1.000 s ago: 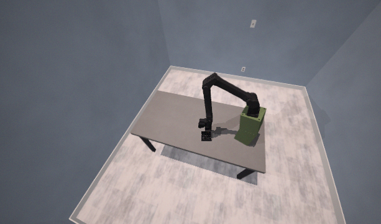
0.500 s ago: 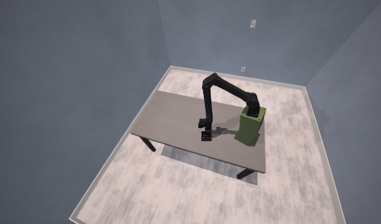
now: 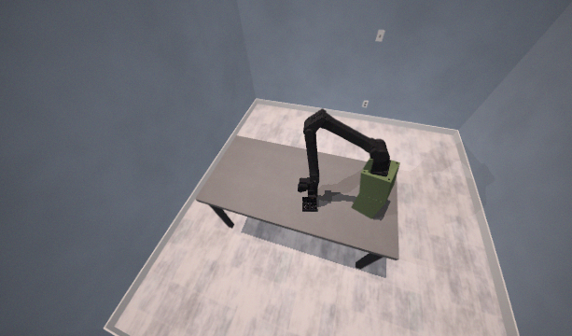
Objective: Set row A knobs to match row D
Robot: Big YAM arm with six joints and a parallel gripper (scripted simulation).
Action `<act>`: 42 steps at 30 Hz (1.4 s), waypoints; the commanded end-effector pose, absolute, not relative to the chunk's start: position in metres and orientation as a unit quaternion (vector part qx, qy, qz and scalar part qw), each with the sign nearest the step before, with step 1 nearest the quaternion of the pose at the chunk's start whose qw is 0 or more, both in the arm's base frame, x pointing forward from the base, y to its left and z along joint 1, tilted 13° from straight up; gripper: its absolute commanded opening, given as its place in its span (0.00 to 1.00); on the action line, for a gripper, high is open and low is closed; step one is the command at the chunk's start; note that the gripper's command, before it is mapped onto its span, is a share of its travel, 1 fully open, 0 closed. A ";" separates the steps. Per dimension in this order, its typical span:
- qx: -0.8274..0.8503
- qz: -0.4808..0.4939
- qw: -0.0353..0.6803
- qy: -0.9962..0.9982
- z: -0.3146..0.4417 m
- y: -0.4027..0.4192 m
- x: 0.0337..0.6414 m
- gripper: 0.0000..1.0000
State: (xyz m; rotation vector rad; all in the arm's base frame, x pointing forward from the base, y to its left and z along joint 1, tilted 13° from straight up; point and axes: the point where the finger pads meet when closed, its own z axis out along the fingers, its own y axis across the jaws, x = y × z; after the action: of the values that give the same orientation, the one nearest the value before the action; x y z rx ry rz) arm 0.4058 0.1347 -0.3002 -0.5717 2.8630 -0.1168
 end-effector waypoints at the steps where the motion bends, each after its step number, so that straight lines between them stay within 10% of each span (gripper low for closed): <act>1: -0.198 -0.040 0.106 0.974 -0.304 0.129 0.401 0.19; 42: -0.197 -0.039 0.112 0.973 -0.307 0.132 0.408 0.19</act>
State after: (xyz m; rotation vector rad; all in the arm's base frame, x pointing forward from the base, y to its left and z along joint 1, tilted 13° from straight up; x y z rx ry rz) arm 0.4050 0.1339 -0.3019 -0.5713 2.8644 -0.1173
